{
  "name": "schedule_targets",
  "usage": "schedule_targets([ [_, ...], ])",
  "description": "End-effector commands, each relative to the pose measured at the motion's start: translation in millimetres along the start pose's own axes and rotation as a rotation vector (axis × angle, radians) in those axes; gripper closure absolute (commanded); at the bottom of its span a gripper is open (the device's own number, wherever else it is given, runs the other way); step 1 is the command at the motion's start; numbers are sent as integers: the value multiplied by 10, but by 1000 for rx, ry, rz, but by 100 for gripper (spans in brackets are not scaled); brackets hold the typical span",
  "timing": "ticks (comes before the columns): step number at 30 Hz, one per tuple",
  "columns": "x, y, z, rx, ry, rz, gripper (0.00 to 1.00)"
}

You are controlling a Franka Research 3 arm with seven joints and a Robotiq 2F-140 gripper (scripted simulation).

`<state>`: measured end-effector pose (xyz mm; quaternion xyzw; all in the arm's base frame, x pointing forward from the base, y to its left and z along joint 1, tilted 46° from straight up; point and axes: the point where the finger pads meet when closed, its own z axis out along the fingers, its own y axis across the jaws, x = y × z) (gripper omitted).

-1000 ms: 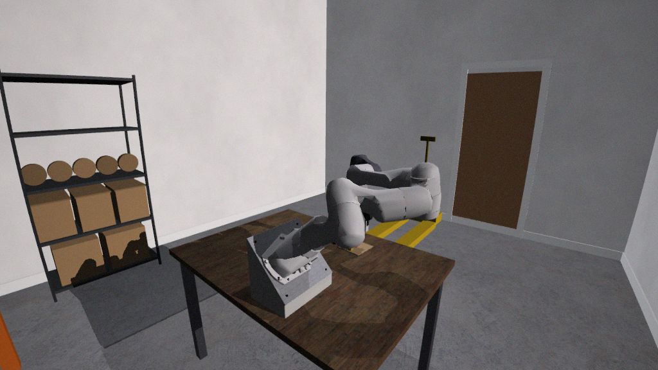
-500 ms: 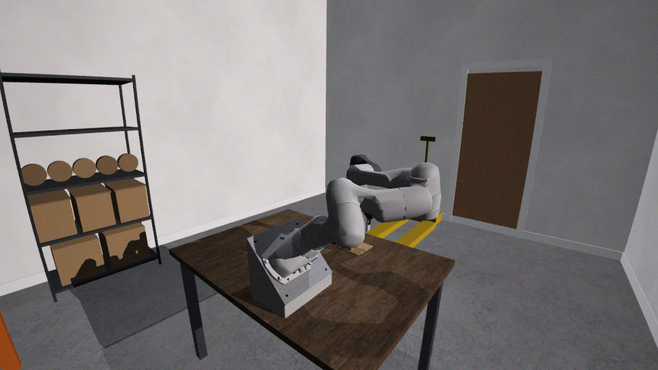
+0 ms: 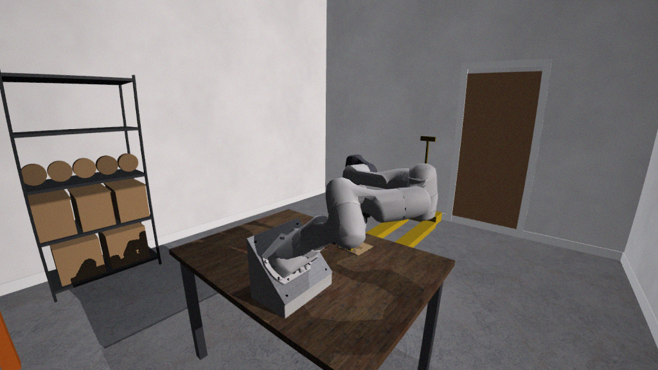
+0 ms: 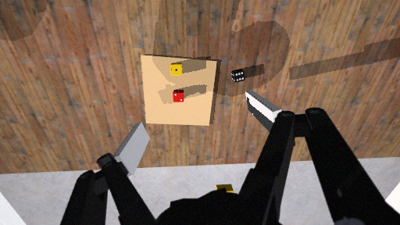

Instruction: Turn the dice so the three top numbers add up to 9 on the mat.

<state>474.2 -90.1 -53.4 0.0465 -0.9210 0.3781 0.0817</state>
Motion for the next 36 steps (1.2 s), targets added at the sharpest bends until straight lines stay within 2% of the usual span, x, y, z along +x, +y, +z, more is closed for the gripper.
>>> schedule_targets([
  [1, -5, 33, 11, 3, 6, -174, 0],
  [36, 9, 433, 65, 0, 7, -766, 0],
])
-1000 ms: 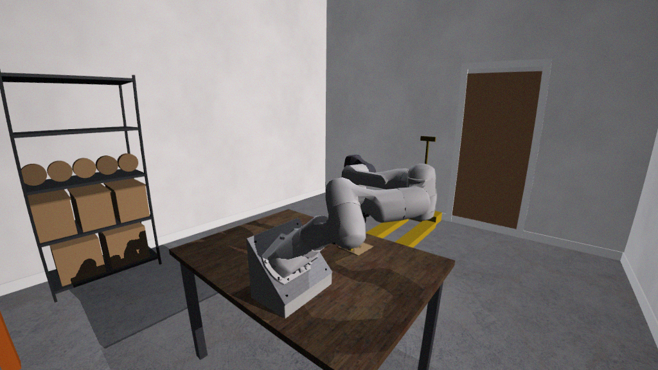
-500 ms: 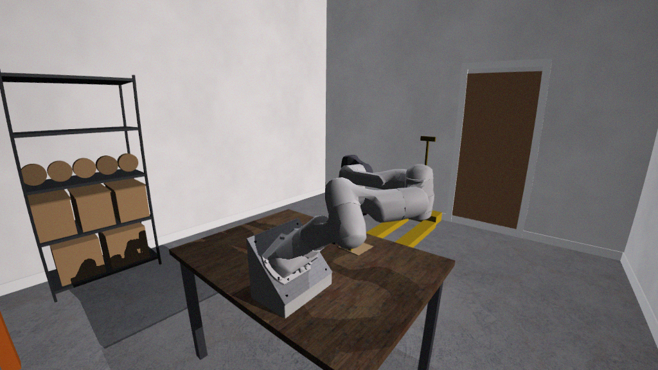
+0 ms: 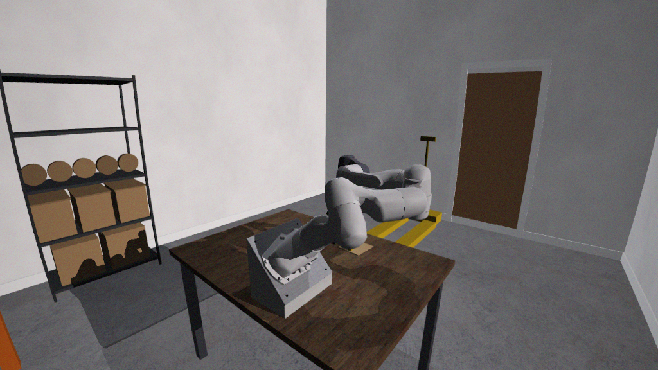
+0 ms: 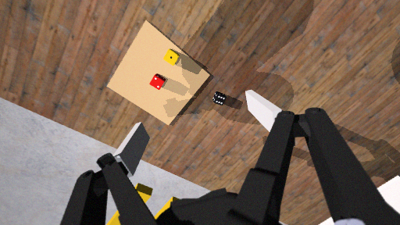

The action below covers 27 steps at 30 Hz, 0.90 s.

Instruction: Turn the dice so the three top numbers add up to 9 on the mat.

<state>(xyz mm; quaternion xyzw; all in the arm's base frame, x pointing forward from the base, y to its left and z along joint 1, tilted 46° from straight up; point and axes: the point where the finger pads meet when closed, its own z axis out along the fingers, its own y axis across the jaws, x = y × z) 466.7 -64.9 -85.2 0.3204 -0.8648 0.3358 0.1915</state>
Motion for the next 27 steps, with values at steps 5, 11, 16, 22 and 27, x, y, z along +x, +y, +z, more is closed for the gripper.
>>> schedule_targets([
  [5, -42, 71, 19, -1, 7, -242, 0],
  [11, -77, 134, 31, -1, 8, -347, 0],
  [16, -103, 183, 40, -1, 8, -428, 0],
  [22, -135, 246, 52, -1, 9, -530, 0],
  [27, -161, 299, 62, -1, 10, -617, 0],
])
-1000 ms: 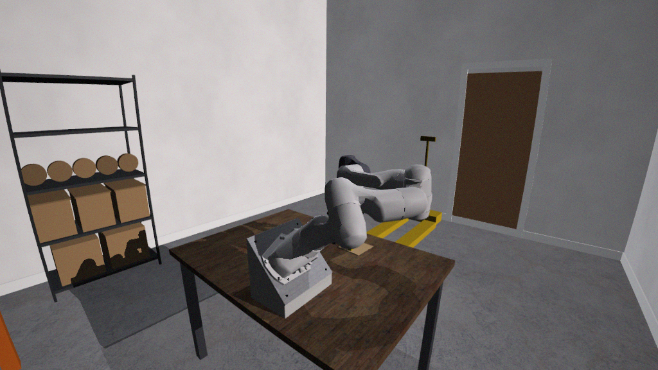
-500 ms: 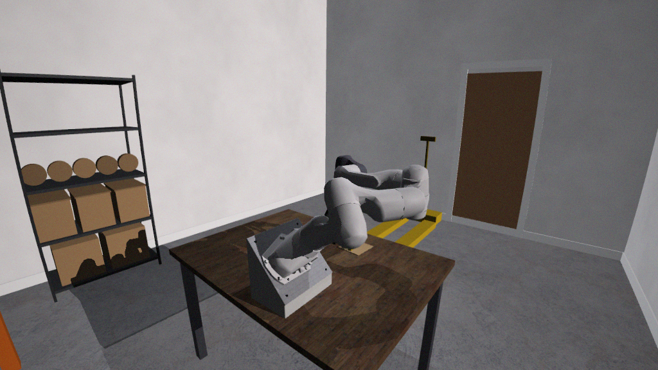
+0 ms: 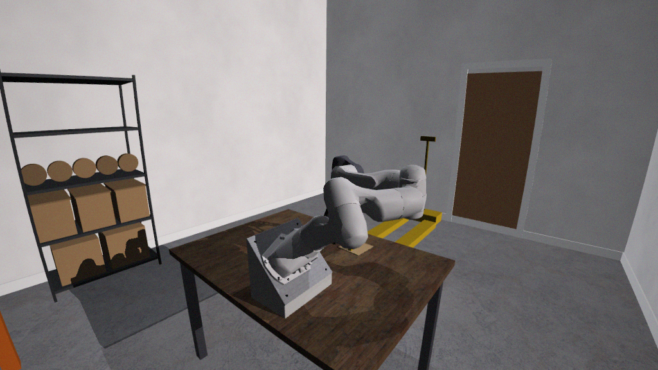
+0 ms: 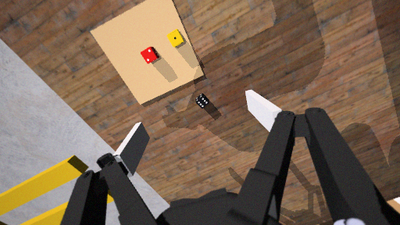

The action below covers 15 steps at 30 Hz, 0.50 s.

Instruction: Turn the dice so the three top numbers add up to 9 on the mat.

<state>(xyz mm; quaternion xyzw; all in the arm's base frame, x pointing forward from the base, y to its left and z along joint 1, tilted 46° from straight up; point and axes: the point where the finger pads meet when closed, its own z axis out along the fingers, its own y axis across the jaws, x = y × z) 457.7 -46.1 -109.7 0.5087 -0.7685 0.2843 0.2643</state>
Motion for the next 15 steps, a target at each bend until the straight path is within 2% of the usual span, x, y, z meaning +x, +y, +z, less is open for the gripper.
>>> schedule_targets([
  [1, -28, 18, 13, -3, 6, -174, 0],
  [4, -37, 26, 15, -3, 7, -191, 0],
  [15, -153, 121, 42, -3, 9, -409, 0],
])
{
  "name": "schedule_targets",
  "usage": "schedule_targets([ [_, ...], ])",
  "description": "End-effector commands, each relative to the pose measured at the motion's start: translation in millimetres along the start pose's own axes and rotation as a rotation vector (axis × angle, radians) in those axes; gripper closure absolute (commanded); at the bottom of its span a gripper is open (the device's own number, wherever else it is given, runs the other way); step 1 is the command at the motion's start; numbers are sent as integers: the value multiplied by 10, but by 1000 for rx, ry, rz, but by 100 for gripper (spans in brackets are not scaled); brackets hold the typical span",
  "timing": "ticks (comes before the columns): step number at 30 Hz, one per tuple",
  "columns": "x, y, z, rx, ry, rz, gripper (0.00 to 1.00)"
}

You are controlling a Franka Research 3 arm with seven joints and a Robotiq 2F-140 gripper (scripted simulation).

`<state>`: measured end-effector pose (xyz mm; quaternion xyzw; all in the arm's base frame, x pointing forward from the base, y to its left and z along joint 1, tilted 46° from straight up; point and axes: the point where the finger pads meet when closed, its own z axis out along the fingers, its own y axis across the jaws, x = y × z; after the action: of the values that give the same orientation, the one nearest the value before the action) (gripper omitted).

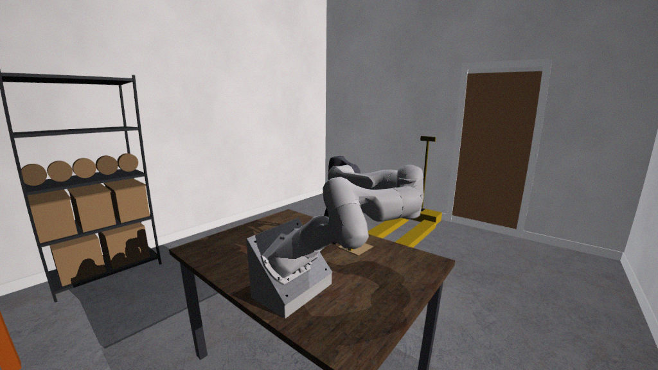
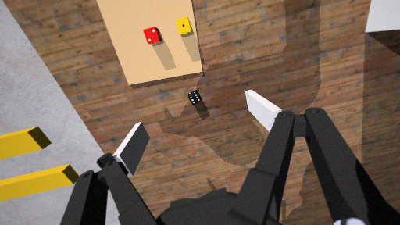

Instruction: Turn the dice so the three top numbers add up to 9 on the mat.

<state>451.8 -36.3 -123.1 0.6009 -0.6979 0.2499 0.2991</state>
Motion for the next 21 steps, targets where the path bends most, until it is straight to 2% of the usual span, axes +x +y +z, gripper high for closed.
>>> schedule_targets([
  [1, -22, 8, 12, -4, 5, -159, 0],
  [6, -44, 19, 17, -4, 6, -195, 0],
  [7, -44, 19, 17, -4, 6, -195, 79],
  [21, -44, 19, 17, -4, 6, -195, 79],
])
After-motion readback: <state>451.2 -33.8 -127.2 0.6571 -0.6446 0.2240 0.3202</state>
